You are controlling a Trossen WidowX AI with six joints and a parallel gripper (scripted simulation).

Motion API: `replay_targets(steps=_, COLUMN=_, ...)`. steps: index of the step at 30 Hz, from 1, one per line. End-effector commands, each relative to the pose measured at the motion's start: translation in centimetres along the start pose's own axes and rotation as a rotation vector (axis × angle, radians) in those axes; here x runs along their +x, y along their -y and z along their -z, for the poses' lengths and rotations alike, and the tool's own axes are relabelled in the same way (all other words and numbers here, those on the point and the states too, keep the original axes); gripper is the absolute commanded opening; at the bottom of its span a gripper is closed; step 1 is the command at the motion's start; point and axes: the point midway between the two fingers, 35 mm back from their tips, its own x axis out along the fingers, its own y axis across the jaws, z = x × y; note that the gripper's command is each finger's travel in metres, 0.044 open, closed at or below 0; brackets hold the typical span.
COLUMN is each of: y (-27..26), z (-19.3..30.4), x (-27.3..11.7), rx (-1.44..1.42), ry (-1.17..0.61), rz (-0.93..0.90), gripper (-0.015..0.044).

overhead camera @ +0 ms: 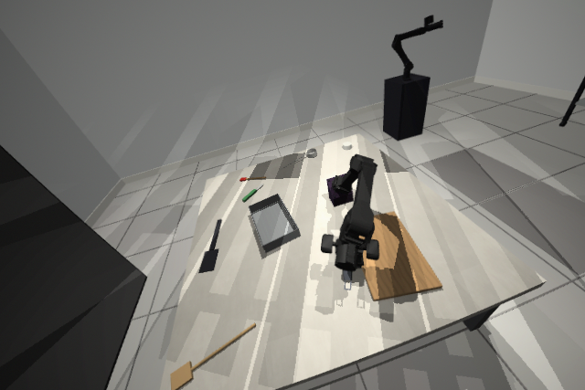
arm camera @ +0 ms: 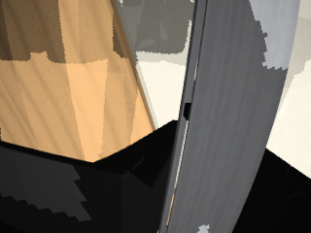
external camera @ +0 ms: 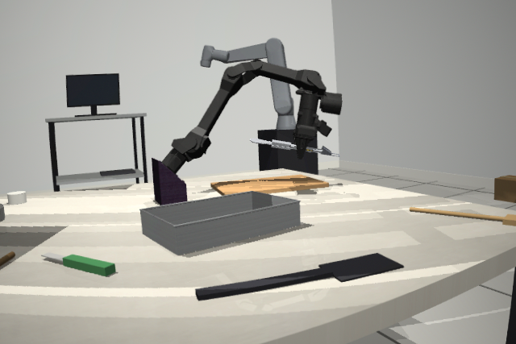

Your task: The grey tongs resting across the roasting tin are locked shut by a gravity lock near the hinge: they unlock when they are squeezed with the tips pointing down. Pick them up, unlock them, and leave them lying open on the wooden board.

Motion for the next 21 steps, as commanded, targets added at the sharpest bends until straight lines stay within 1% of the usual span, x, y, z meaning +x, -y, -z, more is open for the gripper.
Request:
replay_targets(steps=1, y=-1.6, z=0.4, x=-0.5, rx=-0.035, ry=0.017, rz=0.012, gripper=-0.015)
replay_targets(steps=21, y=-7.9, z=2.4, x=-1.6, rx=-0.175, ry=0.066, rz=0.019, gripper=-0.015)
